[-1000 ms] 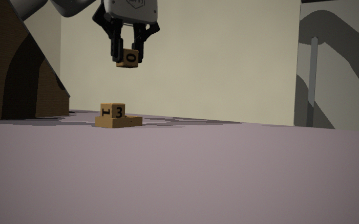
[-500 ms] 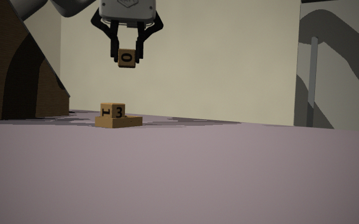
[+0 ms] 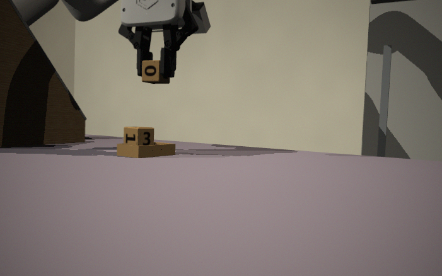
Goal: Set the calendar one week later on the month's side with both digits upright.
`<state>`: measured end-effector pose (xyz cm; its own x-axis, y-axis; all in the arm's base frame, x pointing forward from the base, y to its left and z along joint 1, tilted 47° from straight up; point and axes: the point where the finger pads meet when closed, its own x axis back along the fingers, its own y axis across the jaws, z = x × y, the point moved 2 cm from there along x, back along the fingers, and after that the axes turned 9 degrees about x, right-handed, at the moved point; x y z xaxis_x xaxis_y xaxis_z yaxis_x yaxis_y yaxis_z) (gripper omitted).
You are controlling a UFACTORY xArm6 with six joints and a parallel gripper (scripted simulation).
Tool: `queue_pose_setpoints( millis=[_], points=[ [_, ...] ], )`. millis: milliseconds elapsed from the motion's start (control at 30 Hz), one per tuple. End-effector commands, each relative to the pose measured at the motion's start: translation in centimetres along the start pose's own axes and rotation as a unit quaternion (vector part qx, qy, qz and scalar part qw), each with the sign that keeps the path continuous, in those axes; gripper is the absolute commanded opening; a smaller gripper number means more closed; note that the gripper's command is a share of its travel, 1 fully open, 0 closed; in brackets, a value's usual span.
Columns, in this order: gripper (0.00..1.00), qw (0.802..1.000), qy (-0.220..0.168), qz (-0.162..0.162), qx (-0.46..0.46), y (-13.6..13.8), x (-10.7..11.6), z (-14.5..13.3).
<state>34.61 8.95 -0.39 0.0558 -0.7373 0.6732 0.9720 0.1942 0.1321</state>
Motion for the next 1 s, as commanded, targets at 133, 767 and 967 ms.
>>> queue_pose_setpoints(
  millis=[133,767,967],
  points=[
    [0.29,0.996,-0.002,0.004,-0.085,0.1,0.09,-0.02],
    [0.29,0.994,-0.002,0.004,-0.105,0.1,0.09,-0.02],
    [0.29,0.994,-0.002,0.004,-0.105,0.1,-0.15,-0.02]
  ],
)
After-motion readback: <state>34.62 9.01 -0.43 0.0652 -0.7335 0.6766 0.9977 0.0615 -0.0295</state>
